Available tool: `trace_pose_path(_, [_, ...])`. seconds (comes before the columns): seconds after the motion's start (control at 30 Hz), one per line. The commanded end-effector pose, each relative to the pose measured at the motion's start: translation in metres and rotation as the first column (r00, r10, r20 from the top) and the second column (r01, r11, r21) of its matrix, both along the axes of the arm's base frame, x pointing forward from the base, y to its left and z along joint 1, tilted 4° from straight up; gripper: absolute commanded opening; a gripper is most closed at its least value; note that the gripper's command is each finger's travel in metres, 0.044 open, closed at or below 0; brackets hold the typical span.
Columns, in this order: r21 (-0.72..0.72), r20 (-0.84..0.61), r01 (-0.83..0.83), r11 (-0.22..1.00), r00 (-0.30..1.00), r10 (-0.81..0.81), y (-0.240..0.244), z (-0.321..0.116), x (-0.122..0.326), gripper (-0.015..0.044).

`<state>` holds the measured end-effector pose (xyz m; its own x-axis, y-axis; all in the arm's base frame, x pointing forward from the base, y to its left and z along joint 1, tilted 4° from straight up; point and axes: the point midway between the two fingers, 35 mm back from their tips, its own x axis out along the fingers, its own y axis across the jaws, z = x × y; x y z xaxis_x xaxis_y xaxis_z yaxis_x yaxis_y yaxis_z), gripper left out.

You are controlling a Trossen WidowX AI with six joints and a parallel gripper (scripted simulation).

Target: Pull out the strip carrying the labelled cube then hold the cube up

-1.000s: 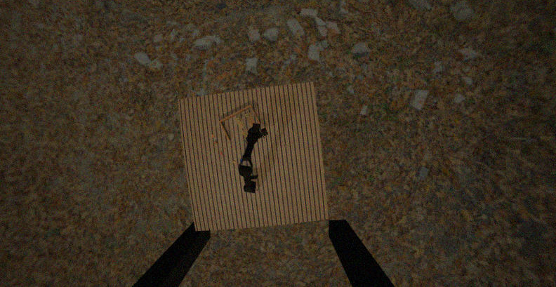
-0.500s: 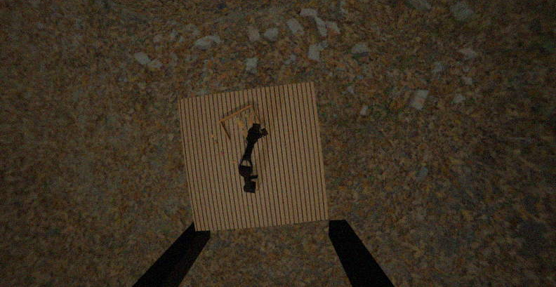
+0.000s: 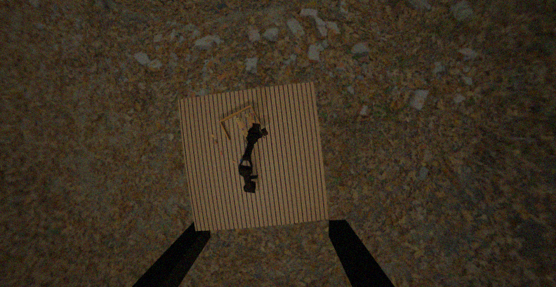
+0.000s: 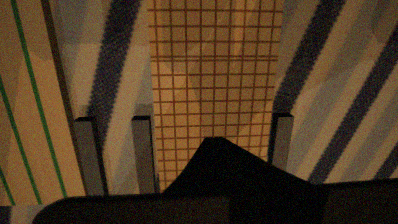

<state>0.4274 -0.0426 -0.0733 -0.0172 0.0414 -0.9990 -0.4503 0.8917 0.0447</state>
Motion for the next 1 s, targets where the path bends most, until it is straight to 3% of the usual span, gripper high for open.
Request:
trace_pose_path(0.0, [-0.002, -0.001, 0.004, 1.000, 1.000, -0.004, -0.0002, -0.0026, 0.0007, 0.0000])
trace_pose_path(0.97, [-0.002, -0.001, 0.004, 1.000, 1.000, -0.004, -0.0026, -0.0051, 0.0027, 0.0000])
